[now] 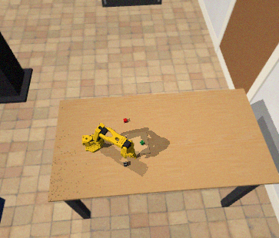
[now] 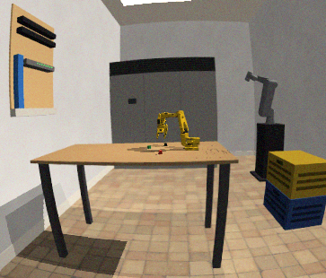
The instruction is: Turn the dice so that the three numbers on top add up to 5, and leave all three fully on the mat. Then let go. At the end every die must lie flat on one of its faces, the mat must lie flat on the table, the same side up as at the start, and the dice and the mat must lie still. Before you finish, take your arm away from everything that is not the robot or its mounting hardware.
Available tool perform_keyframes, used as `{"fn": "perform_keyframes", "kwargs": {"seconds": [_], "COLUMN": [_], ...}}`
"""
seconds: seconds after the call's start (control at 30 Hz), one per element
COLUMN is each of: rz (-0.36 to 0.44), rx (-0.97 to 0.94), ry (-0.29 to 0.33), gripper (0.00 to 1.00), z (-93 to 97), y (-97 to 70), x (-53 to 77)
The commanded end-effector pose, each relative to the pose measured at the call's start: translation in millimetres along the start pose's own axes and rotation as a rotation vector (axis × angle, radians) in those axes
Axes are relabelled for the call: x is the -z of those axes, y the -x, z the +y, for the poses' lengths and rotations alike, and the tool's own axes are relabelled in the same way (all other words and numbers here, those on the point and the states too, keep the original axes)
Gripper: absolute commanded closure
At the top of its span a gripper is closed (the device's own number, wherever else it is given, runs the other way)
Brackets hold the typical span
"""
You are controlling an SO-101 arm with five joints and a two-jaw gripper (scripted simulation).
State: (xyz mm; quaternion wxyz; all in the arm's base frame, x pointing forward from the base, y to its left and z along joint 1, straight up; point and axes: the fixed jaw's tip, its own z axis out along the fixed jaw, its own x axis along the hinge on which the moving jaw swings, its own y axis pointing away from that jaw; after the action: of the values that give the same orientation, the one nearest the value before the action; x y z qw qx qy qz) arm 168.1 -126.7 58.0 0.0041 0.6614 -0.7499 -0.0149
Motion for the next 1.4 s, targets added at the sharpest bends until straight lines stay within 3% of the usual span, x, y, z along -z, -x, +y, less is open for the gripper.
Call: {"fn": "perform_keyframes", "kwargs": {"seconds": [0.0, 0.53, 1.37], "rz": [0.043, 0.041, 0.058], "rx": [0.084, 0.234, 0.246], "ry": [-0.069, -0.051, -0.066], "gripper": [0.72, 0.72, 0.72], "z": [5.2, 24.5, 26.1], "y": [-12.0, -26.2, -27.1], "x": [9.4, 5.6, 4.5]}}
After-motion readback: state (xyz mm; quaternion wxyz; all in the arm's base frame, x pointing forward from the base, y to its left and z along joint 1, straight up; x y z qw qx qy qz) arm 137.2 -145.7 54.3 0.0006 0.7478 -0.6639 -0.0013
